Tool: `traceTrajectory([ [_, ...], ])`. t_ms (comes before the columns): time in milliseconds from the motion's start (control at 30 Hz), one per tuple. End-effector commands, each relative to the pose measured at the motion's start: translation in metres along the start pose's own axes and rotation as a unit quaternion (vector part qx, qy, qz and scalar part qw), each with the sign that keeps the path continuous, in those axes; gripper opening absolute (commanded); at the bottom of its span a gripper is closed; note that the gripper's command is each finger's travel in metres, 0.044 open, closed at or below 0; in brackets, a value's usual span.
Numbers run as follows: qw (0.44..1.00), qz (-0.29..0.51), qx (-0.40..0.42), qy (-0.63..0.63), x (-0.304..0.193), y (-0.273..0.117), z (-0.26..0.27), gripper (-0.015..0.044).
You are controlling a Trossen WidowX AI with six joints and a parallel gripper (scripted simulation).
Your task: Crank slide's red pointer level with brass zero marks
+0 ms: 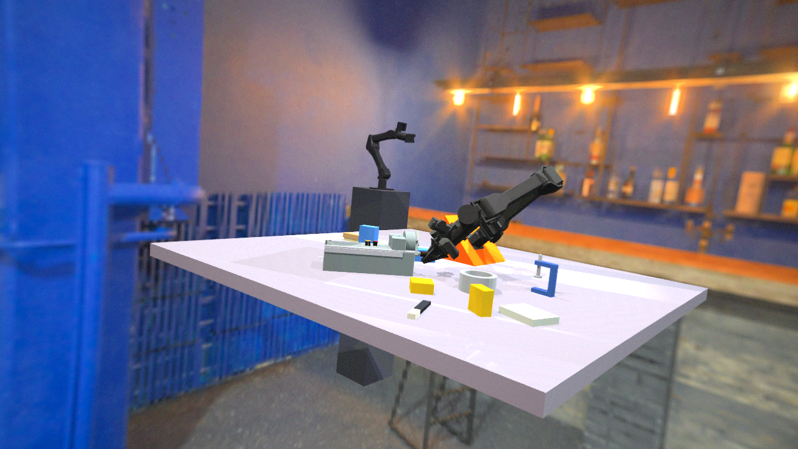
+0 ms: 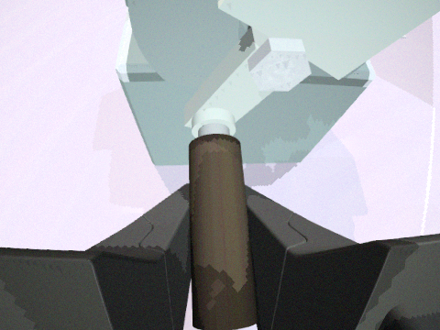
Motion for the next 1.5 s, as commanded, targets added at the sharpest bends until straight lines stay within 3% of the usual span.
traceTrajectory([
  [0,1.000,-0.006,0.009,-0.002,0.0042,-0.0036,0.0059,0.0000],
  [1467,1.000,-0.006,0.009,-0.002,0.0120,-0.0107,0.0096,0.0000],
])
Point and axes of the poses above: the point midway between the two fingers, 35 mm back from their tips, its own y axis out along the fingers, its own z axis across the jaws, x = y × z, the point moved 7 cm from there along -y, back along the fingers, and after that the axes turned 14 degrees about -y, right-handed, at the moved point
